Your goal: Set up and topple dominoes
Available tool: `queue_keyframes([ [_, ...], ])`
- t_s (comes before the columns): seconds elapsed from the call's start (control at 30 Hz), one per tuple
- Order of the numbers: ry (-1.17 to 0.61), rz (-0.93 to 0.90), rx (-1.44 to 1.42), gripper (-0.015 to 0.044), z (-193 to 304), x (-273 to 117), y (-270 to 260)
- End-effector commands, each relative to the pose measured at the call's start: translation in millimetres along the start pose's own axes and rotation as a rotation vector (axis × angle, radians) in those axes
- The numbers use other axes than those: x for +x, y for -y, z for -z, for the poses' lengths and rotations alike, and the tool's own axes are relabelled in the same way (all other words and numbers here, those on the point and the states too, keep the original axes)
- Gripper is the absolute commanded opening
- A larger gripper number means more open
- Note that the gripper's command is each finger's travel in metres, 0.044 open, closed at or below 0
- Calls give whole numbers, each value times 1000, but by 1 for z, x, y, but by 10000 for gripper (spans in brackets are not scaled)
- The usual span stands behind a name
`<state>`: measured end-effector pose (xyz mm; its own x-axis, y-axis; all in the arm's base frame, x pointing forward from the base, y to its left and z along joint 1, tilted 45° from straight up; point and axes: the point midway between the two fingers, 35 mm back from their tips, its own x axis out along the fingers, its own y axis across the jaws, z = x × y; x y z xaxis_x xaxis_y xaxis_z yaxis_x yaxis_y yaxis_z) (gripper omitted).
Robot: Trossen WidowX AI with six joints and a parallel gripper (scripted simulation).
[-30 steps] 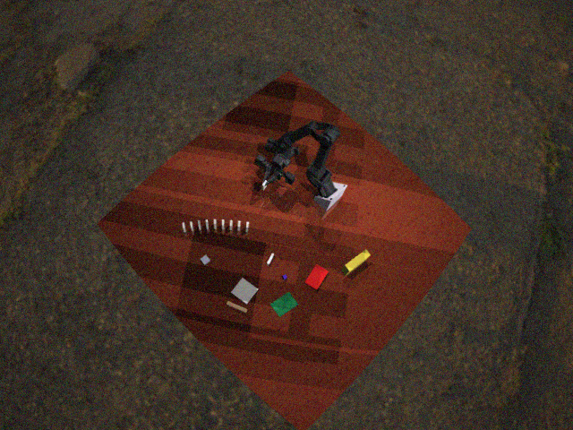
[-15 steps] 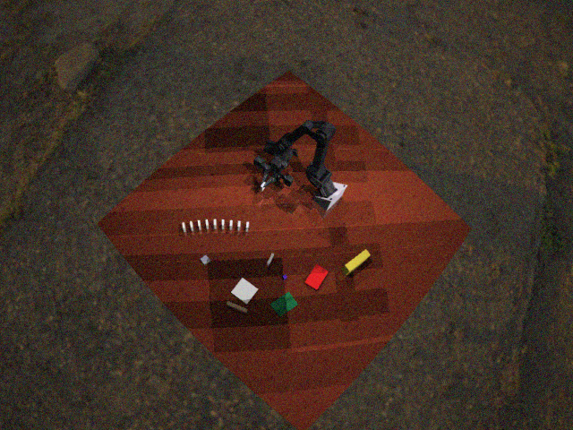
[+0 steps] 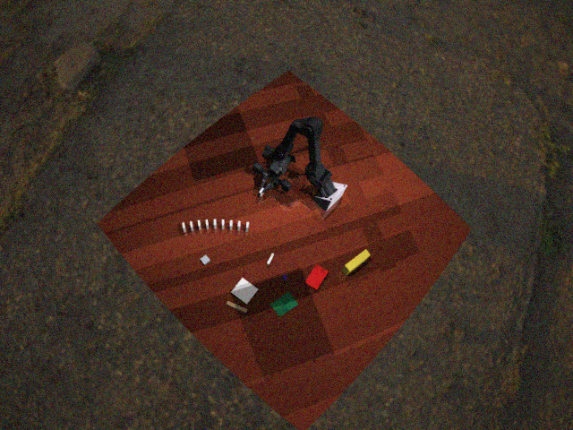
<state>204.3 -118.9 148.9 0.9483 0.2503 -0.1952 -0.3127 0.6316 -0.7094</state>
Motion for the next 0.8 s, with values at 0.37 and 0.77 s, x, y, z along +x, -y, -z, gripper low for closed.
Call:
queue_keyframes([
  [0.37,-3,-4,15,25,10,3,-4],
  [0.77,-3,-4,15,340,10,3,-4],
])
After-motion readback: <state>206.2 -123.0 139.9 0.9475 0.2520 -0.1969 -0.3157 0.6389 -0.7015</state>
